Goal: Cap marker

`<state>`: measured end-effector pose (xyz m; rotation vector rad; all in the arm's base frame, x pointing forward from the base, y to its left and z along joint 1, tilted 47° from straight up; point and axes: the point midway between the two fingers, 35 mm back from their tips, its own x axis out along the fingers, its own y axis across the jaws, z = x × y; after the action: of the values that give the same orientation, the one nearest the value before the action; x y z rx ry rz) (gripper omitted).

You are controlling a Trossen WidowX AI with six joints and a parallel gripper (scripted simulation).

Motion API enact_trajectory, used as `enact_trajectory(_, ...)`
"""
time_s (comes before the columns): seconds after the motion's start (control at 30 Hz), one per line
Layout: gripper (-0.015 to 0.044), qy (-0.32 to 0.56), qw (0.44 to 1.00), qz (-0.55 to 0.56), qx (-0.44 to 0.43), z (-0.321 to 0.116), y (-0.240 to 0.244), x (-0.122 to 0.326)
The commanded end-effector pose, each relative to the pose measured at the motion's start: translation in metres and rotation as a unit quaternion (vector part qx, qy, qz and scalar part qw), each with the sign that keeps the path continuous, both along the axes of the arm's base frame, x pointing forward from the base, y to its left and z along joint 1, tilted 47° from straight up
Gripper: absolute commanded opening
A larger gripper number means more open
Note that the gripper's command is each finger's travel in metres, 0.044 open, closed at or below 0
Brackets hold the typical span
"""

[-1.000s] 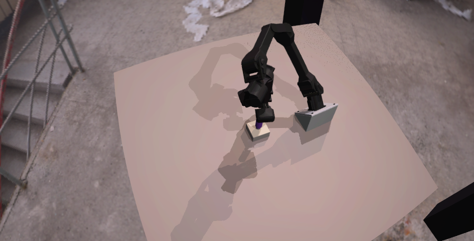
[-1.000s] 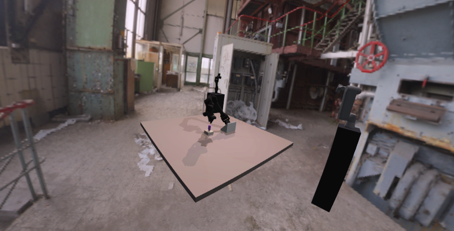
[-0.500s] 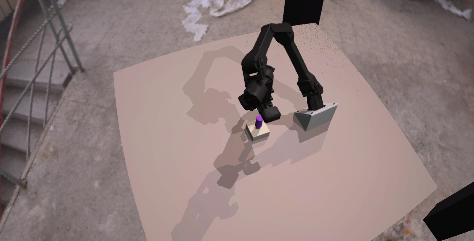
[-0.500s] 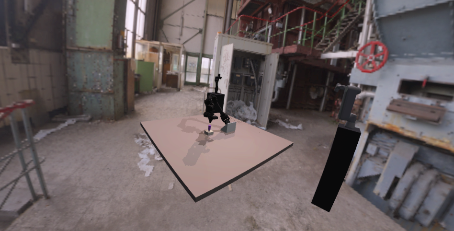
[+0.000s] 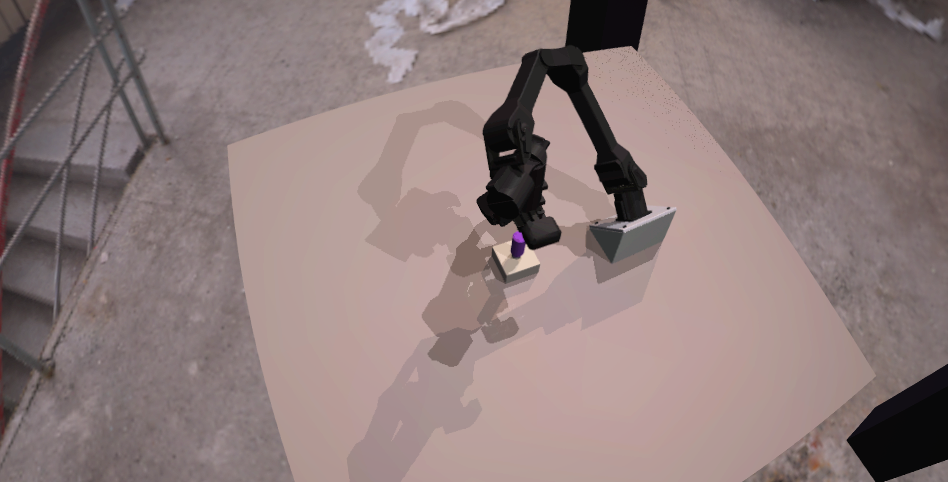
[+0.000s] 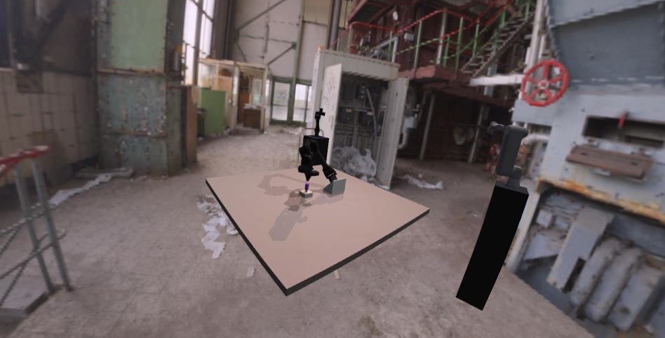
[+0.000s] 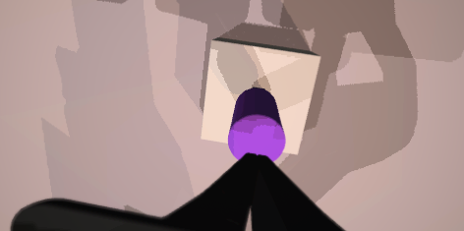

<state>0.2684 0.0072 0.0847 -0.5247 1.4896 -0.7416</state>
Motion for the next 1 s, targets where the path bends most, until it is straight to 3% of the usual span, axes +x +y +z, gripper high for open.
enact_trajectory(0.0, 0.0000, 0.000, 1.000, 0.003, -0.002, -0.004, -0.005, 0.000)
enact_trajectory(0.8, 0.0000, -0.002, 1.000, 0.001, 0.000, -0.018, -0.019, 0.000)
enact_trajectory(0.97, 0.0000, 0.006, 0.999, 0.031, 0.007, 0.017, 0.020, 0.005)
